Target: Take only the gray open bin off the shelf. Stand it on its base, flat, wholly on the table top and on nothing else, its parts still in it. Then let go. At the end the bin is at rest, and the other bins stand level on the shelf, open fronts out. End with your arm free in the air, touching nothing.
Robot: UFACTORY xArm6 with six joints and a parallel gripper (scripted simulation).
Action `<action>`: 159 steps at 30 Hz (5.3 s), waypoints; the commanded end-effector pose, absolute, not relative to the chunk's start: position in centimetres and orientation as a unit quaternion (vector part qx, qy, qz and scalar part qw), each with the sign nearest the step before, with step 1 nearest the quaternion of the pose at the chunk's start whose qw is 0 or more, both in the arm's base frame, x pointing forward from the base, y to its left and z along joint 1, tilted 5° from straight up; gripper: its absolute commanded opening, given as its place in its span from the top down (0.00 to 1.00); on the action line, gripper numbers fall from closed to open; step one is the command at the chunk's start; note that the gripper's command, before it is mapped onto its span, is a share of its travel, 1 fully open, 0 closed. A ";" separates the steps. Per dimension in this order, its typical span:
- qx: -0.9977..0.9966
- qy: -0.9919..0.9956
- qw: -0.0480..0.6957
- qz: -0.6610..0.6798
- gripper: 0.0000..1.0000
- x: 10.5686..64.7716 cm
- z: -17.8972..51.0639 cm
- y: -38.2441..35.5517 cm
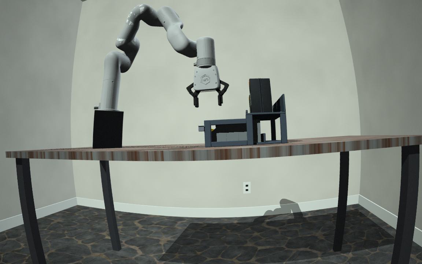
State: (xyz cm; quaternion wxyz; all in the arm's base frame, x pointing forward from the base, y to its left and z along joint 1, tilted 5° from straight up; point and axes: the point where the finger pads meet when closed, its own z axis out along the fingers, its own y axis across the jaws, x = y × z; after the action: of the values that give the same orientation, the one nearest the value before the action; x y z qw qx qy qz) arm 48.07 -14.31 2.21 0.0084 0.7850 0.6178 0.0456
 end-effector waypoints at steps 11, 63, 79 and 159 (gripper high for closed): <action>0.832 0.554 0.009 0.043 0.00 48.2 2.4 -14.4; 0.984 0.172 -0.009 0.044 0.00 48.2 2.4 -14.4; 0.997 0.070 -0.013 0.042 0.00 48.2 2.4 -14.4; 0.851 -0.524 -0.035 0.027 0.00 48.2 2.4 -14.4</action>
State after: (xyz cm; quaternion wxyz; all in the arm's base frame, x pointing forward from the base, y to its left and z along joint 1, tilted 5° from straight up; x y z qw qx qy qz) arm 48.06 -14.31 2.22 -0.0375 0.8525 -0.5208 0.0248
